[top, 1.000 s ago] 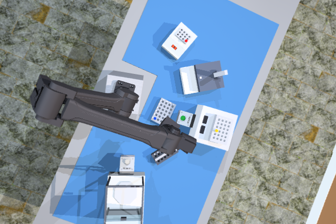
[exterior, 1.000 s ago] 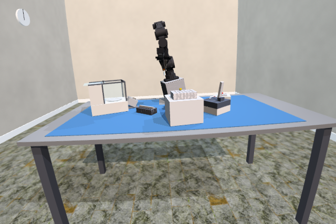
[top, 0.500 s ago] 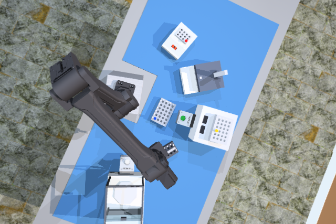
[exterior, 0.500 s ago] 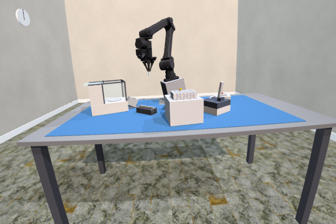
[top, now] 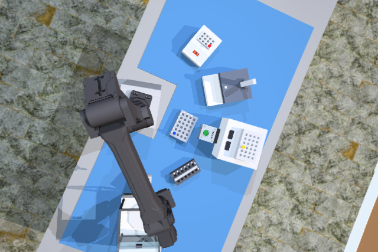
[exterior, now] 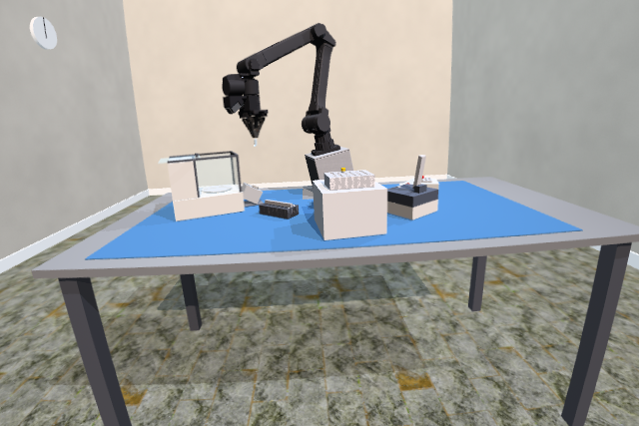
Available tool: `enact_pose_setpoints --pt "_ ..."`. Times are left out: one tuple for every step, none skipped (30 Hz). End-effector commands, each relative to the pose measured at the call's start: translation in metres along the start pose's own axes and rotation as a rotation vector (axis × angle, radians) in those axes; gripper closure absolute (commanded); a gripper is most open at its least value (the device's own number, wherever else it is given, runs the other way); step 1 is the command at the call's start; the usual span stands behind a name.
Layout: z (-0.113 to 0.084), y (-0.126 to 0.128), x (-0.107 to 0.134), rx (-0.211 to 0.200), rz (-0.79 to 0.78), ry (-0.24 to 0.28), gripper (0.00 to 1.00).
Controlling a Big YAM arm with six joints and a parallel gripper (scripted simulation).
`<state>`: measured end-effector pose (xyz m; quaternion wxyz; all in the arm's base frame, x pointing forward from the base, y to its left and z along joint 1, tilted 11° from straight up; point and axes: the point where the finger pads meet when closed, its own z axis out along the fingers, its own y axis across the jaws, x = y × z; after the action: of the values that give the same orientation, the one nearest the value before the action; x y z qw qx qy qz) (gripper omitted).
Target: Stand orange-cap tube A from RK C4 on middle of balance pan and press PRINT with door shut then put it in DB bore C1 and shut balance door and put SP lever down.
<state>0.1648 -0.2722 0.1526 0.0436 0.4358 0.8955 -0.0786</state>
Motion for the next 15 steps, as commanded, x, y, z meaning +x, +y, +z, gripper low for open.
enact_pose_setpoints --pt "-0.021 -0.024 -0.048 0.002 0.043 -0.071 0.91" --pt "-0.021 -0.031 -0.053 0.001 0.098 -0.071 0.91" --pt "-0.021 -0.037 -0.058 0.001 0.131 -0.072 0.91" --pt "-0.021 -0.037 -0.058 0.001 0.131 -0.072 0.91" --pt "-0.021 -0.037 -0.058 0.001 0.131 -0.072 0.91" --pt "-0.020 -0.043 -0.058 -0.002 0.163 -0.050 0.91" --pt "-0.020 -0.050 -0.064 -0.002 0.195 -0.050 0.91" --pt "-0.020 -0.056 -0.069 -0.002 0.195 -0.050 0.91" --pt "-0.020 -0.063 -0.075 -0.002 0.228 -0.052 0.91" --pt "-0.020 -0.069 -0.080 -0.003 0.260 -0.051 0.91" --pt "-0.020 -0.076 -0.084 -0.003 0.260 -0.048 0.91" --pt "-0.020 -0.080 -0.088 -0.002 0.260 -0.048 0.91" --pt "-0.020 -0.087 -0.094 -0.003 0.293 -0.049 0.91" --pt "-0.020 -0.094 -0.099 -0.003 0.324 -0.049 0.91" --pt "-0.021 -0.100 -0.104 -0.003 0.324 -0.049 0.91"
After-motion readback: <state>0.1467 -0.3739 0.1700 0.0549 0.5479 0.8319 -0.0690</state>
